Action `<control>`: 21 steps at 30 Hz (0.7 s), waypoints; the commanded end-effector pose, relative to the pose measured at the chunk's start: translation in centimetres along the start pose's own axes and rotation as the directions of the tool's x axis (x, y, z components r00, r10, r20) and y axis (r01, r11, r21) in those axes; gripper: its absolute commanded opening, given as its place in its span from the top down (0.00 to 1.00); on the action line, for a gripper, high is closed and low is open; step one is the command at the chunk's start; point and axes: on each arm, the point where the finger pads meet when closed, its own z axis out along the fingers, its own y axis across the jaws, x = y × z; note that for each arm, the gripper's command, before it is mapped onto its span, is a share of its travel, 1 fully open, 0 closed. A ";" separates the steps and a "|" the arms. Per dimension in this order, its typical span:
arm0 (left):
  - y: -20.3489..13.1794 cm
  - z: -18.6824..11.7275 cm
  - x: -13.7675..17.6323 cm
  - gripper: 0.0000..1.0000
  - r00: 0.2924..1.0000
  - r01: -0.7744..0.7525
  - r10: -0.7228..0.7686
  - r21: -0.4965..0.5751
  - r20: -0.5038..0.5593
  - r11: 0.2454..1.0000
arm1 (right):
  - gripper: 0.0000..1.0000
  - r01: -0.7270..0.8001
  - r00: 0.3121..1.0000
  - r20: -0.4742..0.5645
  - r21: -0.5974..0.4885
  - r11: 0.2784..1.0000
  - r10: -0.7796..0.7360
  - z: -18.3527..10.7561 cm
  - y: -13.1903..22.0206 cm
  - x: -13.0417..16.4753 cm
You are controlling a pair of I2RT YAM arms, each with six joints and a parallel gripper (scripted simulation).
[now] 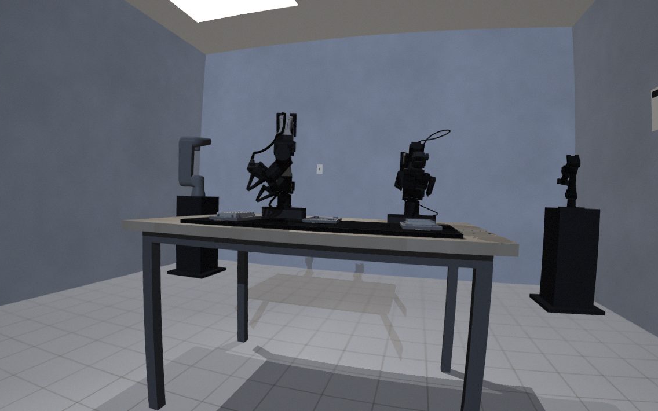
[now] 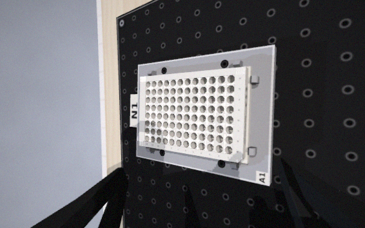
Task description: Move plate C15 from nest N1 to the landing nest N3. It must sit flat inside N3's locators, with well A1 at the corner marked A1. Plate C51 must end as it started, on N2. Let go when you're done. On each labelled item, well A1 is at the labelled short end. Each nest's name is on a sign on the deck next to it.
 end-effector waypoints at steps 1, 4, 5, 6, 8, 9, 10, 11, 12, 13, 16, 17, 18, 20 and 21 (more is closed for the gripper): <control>0.1 0.3 0.3 0.00 1.000 0.000 0.000 -0.006 -0.003 1.000 | 0.00 -0.034 0.999 0.019 -0.018 0.999 0.034 -0.2 1.0 0.3; 0.1 0.3 0.3 0.00 1.000 0.000 0.000 -0.006 -0.003 1.000 | 0.00 -0.034 0.999 0.019 -0.018 0.999 0.035 -0.2 1.0 0.2; 0.1 0.3 0.3 0.00 1.000 0.000 0.000 -0.006 -0.003 1.000 | 0.00 -0.035 0.999 0.020 -0.017 0.999 0.035 -0.2 1.0 0.2; 0.1 0.3 0.3 0.00 1.000 0.000 0.000 -0.006 -0.003 1.000 | 0.00 -0.035 0.999 0.020 -0.017 0.999 0.035 -0.2 1.0 0.2; 0.1 0.3 0.3 0.00 1.000 0.000 0.000 -0.006 -0.003 1.000 | 0.00 -0.035 0.999 0.020 -0.017 0.999 0.035 -0.2 1.0 0.2; 0.0 0.0 -0.6 0.00 1.000 -0.003 0.003 -0.006 0.018 1.000 | 0.00 -0.035 0.999 0.020 -0.017 0.999 0.035 -0.2 1.0 0.2; 0.0 0.0 -0.6 0.00 1.000 -0.003 0.003 -0.006 0.018 1.000 | 0.00 -0.035 0.999 0.020 -0.017 0.999 0.035 -0.2 1.0 0.2; 0.1 0.3 -0.2 0.00 1.000 0.001 -0.001 -0.006 0.017 1.000 | 0.00 -0.034 0.999 0.020 -0.016 0.999 0.035 -0.2 1.0 0.2; 0.1 0.3 -0.2 0.00 1.000 0.001 -0.001 -0.006 0.017 1.000 | 0.00 -0.034 0.999 0.020 -0.016 0.999 0.035 -0.2 1.0 0.2; 0.1 0.3 -0.2 0.00 1.000 0.001 -0.001 -0.006 0.017 1.000 | 0.00 -0.034 0.999 0.020 -0.016 0.999 0.035 -0.2 1.0 0.2; -1.3 -0.2 -2.9 0.00 0.996 -0.025 0.022 0.036 0.086 0.999 | 0.00 -0.034 0.999 0.020 -0.016 0.999 0.035 -0.2 1.0 0.2; -1.8 -0.2 -3.3 0.00 0.995 -0.038 0.033 0.053 0.097 0.998 | 0.00 -0.018 0.999 0.030 -0.009 1.000 0.019 -0.2 0.7 0.0; -2.6 -0.2 -3.8 0.00 0.993 -0.053 0.045 0.078 0.110 0.996 | 0.00 0.009 1.000 0.017 0.000 1.000 -0.009 -0.2 0.6 0.2; -4.5 -0.2 -4.6 0.00 0.989 -0.089 0.072 0.134 0.129 0.987 | 0.00 0.065 0.998 -0.005 0.021 0.998 -0.065 0.0 0.4 0.4; -5.7 -0.3 -5.0 0.00 0.986 -0.113 0.090 0.171 0.139 0.979 | 0.00 0.114 0.993 -0.020 0.032 0.993 -0.114 0.0 0.3 0.5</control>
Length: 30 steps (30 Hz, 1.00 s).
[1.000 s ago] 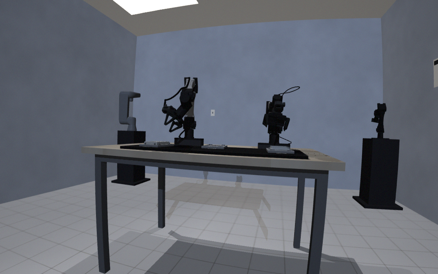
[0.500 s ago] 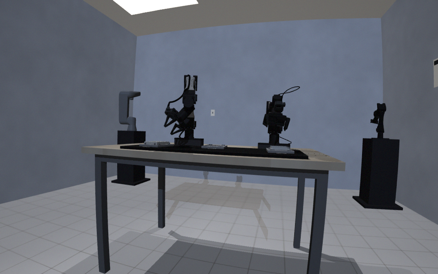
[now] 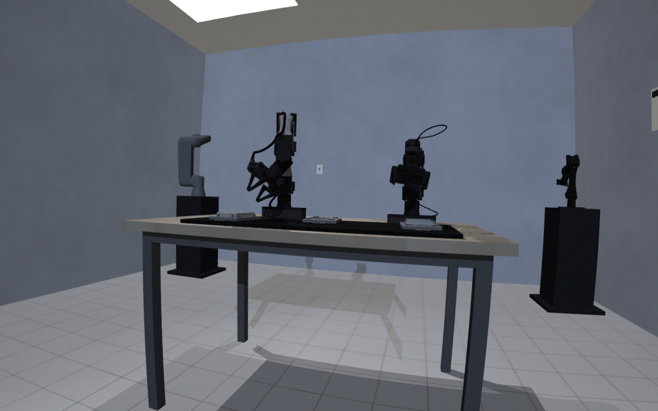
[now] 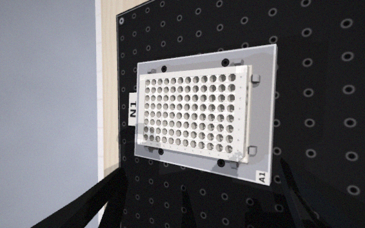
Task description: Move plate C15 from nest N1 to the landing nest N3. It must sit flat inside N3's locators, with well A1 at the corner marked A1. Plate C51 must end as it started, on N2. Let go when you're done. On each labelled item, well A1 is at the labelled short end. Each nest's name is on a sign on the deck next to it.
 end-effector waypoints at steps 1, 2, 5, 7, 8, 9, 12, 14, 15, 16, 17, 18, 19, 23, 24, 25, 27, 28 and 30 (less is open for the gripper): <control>-4.1 0.4 -4.0 0.00 0.994 -0.073 0.061 0.123 0.094 0.990 | 0.00 0.161 0.986 -0.048 0.038 0.986 -0.159 0.1 0.2 0.5; -5.9 0.5 -4.5 0.00 0.991 -0.101 0.084 0.175 0.105 0.979 | 0.00 0.230 0.971 -0.073 0.049 0.972 -0.226 0.2 0.2 0.6; -10.5 0.2 -5.1 0.00 0.983 -0.167 0.135 0.304 0.121 0.938 | 0.00 0.393 0.913 -0.144 0.065 0.917 -0.381 0.7 0.6 0.9; -13.1 -0.1 -5.3 0.00 0.978 -0.200 0.161 0.372 0.133 0.906 | 0.00 0.471 0.872 -0.183 0.064 0.880 -0.454 1.0 0.9 0.9; -13.1 -0.1 -5.3 0.00 0.978 -0.200 0.161 0.372 0.133 0.906 | 0.00 0.471 0.872 -0.183 0.064 0.880 -0.454 1.0 0.9 0.9; -13.1 -0.1 -5.3 0.00 0.978 -0.200 0.161 0.372 0.133 0.906 | 0.00 0.471 0.872 -0.183 0.064 0.880 -0.454 1.0 0.9 0.9; -17.4 -0.9 -5.5 0.00 0.968 -0.249 0.192 0.478 0.164 0.843 | 0.00 0.599 0.781 -0.253 0.042 0.800 -0.571 1.5 1.4 1.0; -19.9 -1.6 -5.4 0.00 0.961 -0.274 0.210 0.533 0.179 0.800 | 0.00 0.661 0.722 -0.289 0.021 0.750 -0.628 1.8 1.7 1.0; -21.0 -2.0 -5.3 0.00 0.958 -0.284 0.218 0.557 0.184 0.780 | 0.00 0.688 0.693 -0.306 0.008 0.726 -0.653 1.9 1.9 1.0; -22.0 -2.3 -5.1 0.00 0.956 -0.294 0.224 0.580 0.190 0.760 | 0.00 0.712 0.663 -0.321 -0.006 0.702 -0.676 2.0 2.0 1.0; -22.9 -2.7 -5.0 0.00 0.953 -0.302 0.230 0.600 0.195 0.741 | 0.00 0.735 0.633 -0.335 -0.021 0.677 -0.698 2.2 2.2 1.0; -23.9 -3.0 -4.8 0.00 0.951 -0.309 0.235 0.619 0.201 0.722 | 0.00 0.757 0.602 -0.349 -0.037 0.652 -0.719 2.3 2.4 1.0; -24.7 -3.4 -4.6 0.00 0.949 -0.316 0.239 0.637 0.206 0.703 | 0.00 0.777 0.570 -0.361 -0.055 0.627 -0.738 2.4 2.5 1.0; -27.8 -5.0 -3.9 0.00 0.941 -0.336 0.253 0.698 0.225 0.632 | 0.00 0.843 0.433 -0.399 -0.137 0.520 -0.808 3.0 3.2 0.9; -28.5 -5.3 -3.7 0.00 0.939 -0.341 0.255 0.711 0.229 0.615 | 0.00 0.856 0.397 -0.406 -0.161 0.492 -0.823 3.1 3.3 0.9; -28.5 -5.3 -3.7 0.00 0.939 -0.341 0.255 0.711 0.229 0.615 | 0.00 0.856 0.397 -0.406 -0.161 0.492 -0.823 3.1 3.3 0.9; -29.2 -5.8 -3.6 0.00 0.938 -0.343 0.255 0.725 0.235 0.597 | 0.00 0.871 0.345 -0.412 -0.195 0.452 -0.843 3.2 3.4 0.9; -30.0 -6.3 -3.4 0.00 0.936 -0.348 0.256 0.740 0.242 0.576 | 0.00 0.883 0.290 -0.415 -0.232 0.409 -0.862 3.3 3.6 0.9; -31.5 -7.3 -2.8 0.00 0.932 -0.357 0.260 0.766 0.252 0.534 | 0.00 0.893 0.198 -0.413 -0.297 0.337 -0.889 3.6 4.0 0.8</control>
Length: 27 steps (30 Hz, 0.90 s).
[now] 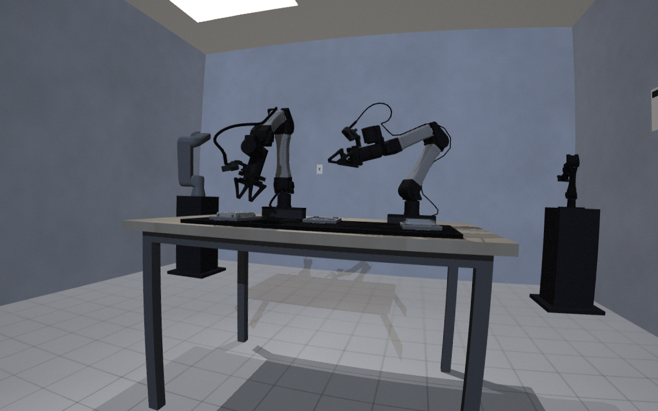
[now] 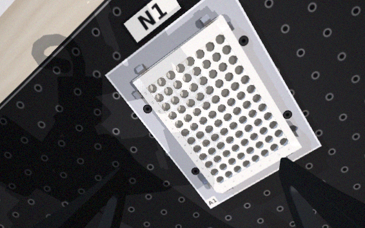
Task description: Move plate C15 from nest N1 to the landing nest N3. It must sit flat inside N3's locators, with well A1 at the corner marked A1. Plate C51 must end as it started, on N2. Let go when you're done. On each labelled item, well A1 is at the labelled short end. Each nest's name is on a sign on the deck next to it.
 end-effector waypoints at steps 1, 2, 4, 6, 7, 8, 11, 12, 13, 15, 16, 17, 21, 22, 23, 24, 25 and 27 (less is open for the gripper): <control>-3.1 1.0 -2.7 0.00 0.997 -0.035 0.029 0.082 0.076 0.996 | 0.00 0.239 0.965 -0.087 -0.081 0.968 -0.246 0.2 0.4 -0.4; -3.8 1.2 -2.7 0.00 0.997 -0.041 0.033 0.101 0.076 0.994 | 0.00 0.276 0.954 -0.092 -0.099 0.956 -0.285 0.3 0.4 -0.7; -5.2 1.4 -2.7 0.00 0.996 -0.050 0.040 0.135 0.077 0.990 | 0.00 0.343 0.929 -0.096 -0.136 0.929 -0.357 0.4 0.4 -1.2; -6.6 1.7 -2.6 0.00 0.996 -0.059 0.047 0.171 0.074 0.984 | 0.00 0.416 0.895 -0.092 -0.181 0.891 -0.436 0.5 0.4 -1.9; -7.0 1.8 -2.6 0.00 0.996 -0.062 0.049 0.181 0.072 0.982 | 0.00 0.440 0.882 -0.089 -0.196 0.876 -0.463 0.6 0.3 -2.1; -7.3 1.8 -2.5 0.00 0.996 -0.063 0.051 0.188 0.070 0.980 | 0.00 0.459 0.871 -0.085 -0.209 0.863 -0.484 0.6 0.3 -2.4; -7.5 2.1 -1.8 0.00 0.997 -0.062 0.054 0.191 0.045 0.980 | 0.00 0.507 0.839 -0.078 -0.243 0.827 -0.538 1.0 0.1 -3.0; -7.5 2.1 -1.8 0.00 0.997 -0.062 0.054 0.191 0.045 0.980 | 0.00 0.507 0.839 -0.078 -0.243 0.827 -0.538 1.0 0.1 -3.0; -7.5 2.1 -1.8 0.00 0.997 -0.062 0.054 0.191 0.045 0.980 | 0.00 0.507 0.839 -0.078 -0.243 0.827 -0.538 1.0 0.1 -3.0; -7.5 2.1 -1.8 0.00 0.998 -0.062 0.054 0.190 0.045 0.980 | 0.00 0.502 0.842 -0.089 -0.236 0.832 -0.533 1.3 -0.3 -3.2; -7.5 2.1 -1.8 0.00 0.997 -0.062 0.054 0.190 0.046 0.980 | 0.00 0.483 0.848 -0.118 -0.230 0.845 -0.517 1.9 -0.7 -2.6; -7.5 2.0 -1.9 0.00 0.997 -0.062 0.054 0.191 0.047 0.980 | 0.00 0.464 0.855 -0.140 -0.221 0.858 -0.499 2.4 -1.1 -2.3; -7.5 2.0 -1.9 0.00 0.997 -0.062 0.054 0.191 0.047 0.980 | 0.00 0.432 0.858 -0.205 -0.207 0.877 -0.471 4.6 -2.2 -0.7; -7.5 2.0 -1.9 0.00 0.997 -0.062 0.054 0.191 0.047 0.980 | 0.00 0.430 0.849 -0.230 -0.219 0.876 -0.475 4.6 -2.3 -0.1; -7.5 2.0 -1.9 0.00 0.997 -0.062 0.054 0.191 0.047 0.980 | 0.00 0.431 0.853 -0.217 -0.216 0.876 -0.474 4.8 -2.2 -0.3; -7.5 2.0 -1.9 0.00 0.997 -0.062 0.054 0.191 0.047 0.980 | 0.00 0.432 0.853 -0.217 -0.214 0.876 -0.474 5.0 -2.2 -0.3; -7.5 2.0 -1.9 0.00 0.997 -0.062 0.054 0.191 0.047 0.980 | 0.00 0.432 0.857 -0.206 -0.213 0.876 -0.473 5.2 -2.1 -0.5; -7.5 2.0 -1.9 0.00 0.997 -0.062 0.054 0.191 0.047 0.980 | 0.00 0.434 0.856 -0.205 -0.214 0.875 -0.474 5.5 -1.9 -0.4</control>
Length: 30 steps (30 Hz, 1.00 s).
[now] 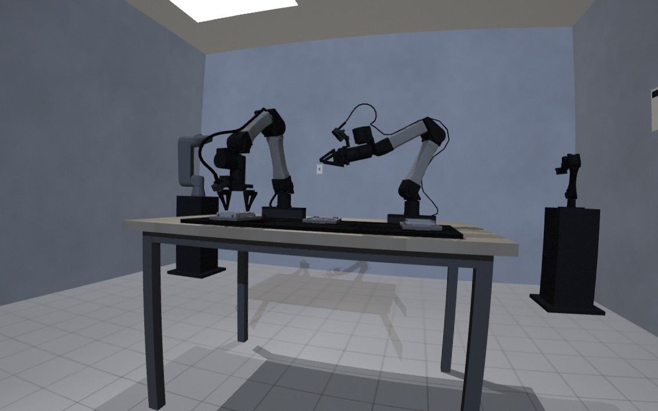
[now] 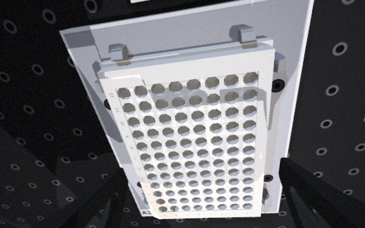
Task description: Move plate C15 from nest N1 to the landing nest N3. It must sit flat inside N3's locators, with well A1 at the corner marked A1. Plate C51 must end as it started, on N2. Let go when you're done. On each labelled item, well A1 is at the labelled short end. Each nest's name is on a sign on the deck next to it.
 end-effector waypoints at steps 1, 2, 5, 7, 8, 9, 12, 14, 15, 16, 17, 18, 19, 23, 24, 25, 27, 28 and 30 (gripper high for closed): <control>-0.5 0.1 -1.7 0.00 0.999 -0.009 0.009 0.014 0.042 1.000 | 0.00 0.009 1.000 0.002 -0.007 1.000 -0.009 0.9 0.2 -0.2; -0.5 0.1 -1.7 0.00 0.999 -0.009 0.009 0.014 0.042 1.000 | 0.00 0.009 1.000 0.002 -0.007 1.000 -0.009 0.9 0.2 -0.2; -0.5 0.1 -1.7 0.00 0.999 -0.009 0.009 0.014 0.042 1.000 | 0.00 0.008 1.000 0.002 -0.007 1.000 -0.008 1.2 0.2 -0.2; -0.5 0.1 -1.7 0.00 0.999 -0.009 0.009 0.014 0.042 1.000 | 0.00 0.008 1.000 0.002 -0.007 1.000 -0.008 1.5 0.2 -0.2; -0.5 0.1 -1.7 0.00 0.999 -0.009 0.009 0.014 0.042 1.000 | 0.00 0.008 1.000 0.002 -0.007 1.000 -0.008 1.7 0.2 -0.2; -0.5 0.1 -1.7 0.00 0.999 -0.009 0.009 0.014 0.042 1.000 | 0.00 0.008 1.000 0.002 -0.007 1.000 -0.008 1.8 0.2 -0.2; -0.5 0.1 -1.7 0.00 0.999 -0.009 0.009 0.014 0.042 1.000 | 0.03 0.007 1.000 0.002 -0.007 1.000 -0.007 2.3 0.2 -0.3; -0.5 0.1 -1.7 0.00 0.999 -0.009 0.009 0.014 0.042 1.000 | 0.06 0.007 1.000 0.021 -0.006 1.000 -0.007 1.9 0.2 -1.1; -0.5 0.1 -1.7 0.00 0.999 -0.009 0.009 0.014 0.042 1.000 | 0.07 0.007 1.000 0.017 -0.006 1.000 -0.007 1.9 0.2 -0.9; -0.5 0.1 -1.7 0.00 0.999 -0.009 0.009 0.014 0.042 1.000 | 0.08 0.007 0.999 0.036 -0.005 1.000 -0.007 1.3 0.2 -1.0; -0.5 0.1 -1.7 0.00 0.999 -0.009 0.009 0.014 0.042 1.000 | 0.10 0.007 0.999 0.032 -0.003 1.000 -0.007 1.4 0.1 -0.9; -0.5 0.1 -1.7 0.00 0.999 -0.009 0.009 0.014 0.042 1.000 | 0.11 0.007 1.000 0.029 -0.002 1.000 -0.007 1.4 0.1 -0.8; -0.5 0.1 -1.7 0.00 0.999 -0.009 0.009 0.014 0.042 1.000 | 0.11 0.007 1.000 0.029 -0.002 1.000 -0.007 1.4 0.1 -0.8; -0.5 0.1 -1.7 0.00 0.999 -0.009 0.009 0.014 0.042 1.000 | 0.15 0.008 1.000 0.027 -0.002 1.000 -0.007 1.5 0.1 -0.6; -0.5 0.1 -1.7 0.00 0.999 -0.009 0.009 0.014 0.042 1.000 | 0.27 0.008 0.999 0.045 -0.001 1.000 -0.008 0.4 0.1 -0.9; -0.5 0.1 -1.7 0.00 0.999 -0.009 0.009 0.014 0.042 1.000 | 0.38 0.008 0.999 0.051 0.000 1.000 -0.008 0.1 0.1 -1.1; -0.5 0.1 -1.7 0.00 0.999 -0.009 0.009 0.014 0.042 1.000 | 0.61 0.008 0.999 0.045 -0.001 1.000 -0.008 -1.0 0.1 -0.9; -0.5 0.1 -1.7 0.00 0.999 -0.009 0.009 0.014 0.042 1.000 | 0.72 0.008 0.999 0.045 -0.001 1.000 -0.008 -1.3 0.1 -0.9; -0.5 0.1 -1.7 0.00 0.999 -0.009 0.009 0.014 0.042 1.000 | 0.50 0.008 0.999 0.045 -0.001 1.000 -0.008 -1.6 0.1 -0.9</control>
